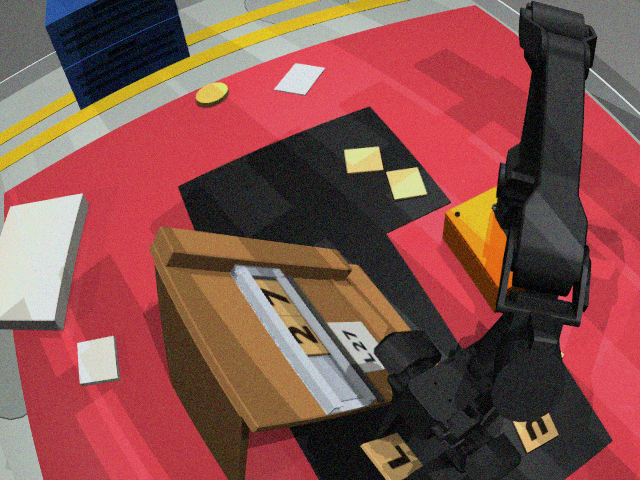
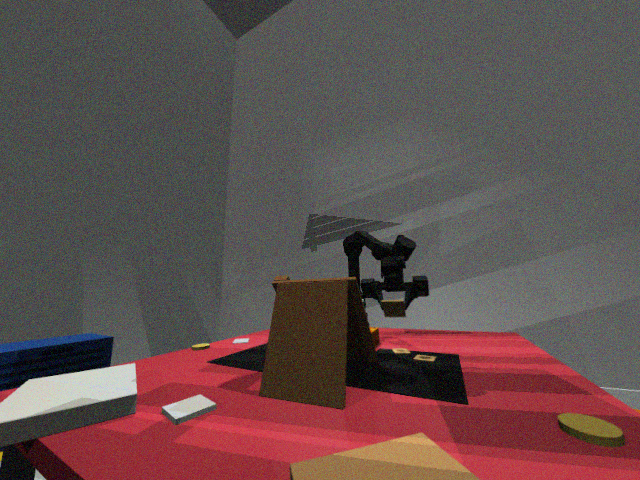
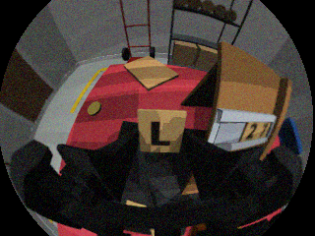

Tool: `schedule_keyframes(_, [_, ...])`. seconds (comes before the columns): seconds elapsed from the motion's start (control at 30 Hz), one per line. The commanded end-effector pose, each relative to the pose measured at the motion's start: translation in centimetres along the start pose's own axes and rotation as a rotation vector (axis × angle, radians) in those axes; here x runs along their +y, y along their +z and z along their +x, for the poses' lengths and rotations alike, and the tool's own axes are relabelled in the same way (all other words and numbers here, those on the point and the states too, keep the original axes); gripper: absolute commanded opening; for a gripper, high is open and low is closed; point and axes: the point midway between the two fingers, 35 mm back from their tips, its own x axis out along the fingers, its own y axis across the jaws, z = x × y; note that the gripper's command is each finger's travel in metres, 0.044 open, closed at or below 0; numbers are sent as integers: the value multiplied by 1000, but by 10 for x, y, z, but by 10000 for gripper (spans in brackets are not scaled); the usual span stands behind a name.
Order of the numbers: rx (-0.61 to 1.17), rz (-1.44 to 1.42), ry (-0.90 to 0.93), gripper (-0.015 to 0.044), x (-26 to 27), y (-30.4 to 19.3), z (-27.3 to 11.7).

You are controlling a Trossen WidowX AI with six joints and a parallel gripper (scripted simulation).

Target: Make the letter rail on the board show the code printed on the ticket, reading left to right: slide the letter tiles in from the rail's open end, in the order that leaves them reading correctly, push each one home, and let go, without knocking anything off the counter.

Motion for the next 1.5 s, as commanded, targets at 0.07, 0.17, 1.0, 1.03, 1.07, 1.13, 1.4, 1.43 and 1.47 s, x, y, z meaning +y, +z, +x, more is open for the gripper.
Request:
schedule_keyframes(0.07, [5, -8, 1, 0, -3, -2, 1])
schedule_keyframes(0.17, [5, -8, 1, 0, -5, -2, 1])
schedule_keyframes(1.0, [5, -9, 0, 0, -17, -1, 1])
schedule_keyframes(1.03, [5, -9, 0, 0, -18, -1, 1])
schedule_keyframes(1.07, [5, -9, 0, 0, -18, -1, 1])
schedule_keyframes(1.13, [5, -9, 0, 0, -19, -1, 1])
schedule_keyframes(1.4, [5, -10, 0, 0, -23, -1, 1])
schedule_keyframes(1.43, [5, -10, 0, 0, -24, -1, 1])
schedule_keyframes(1.47, [5, -10, 0, 0, -24, -1, 1])
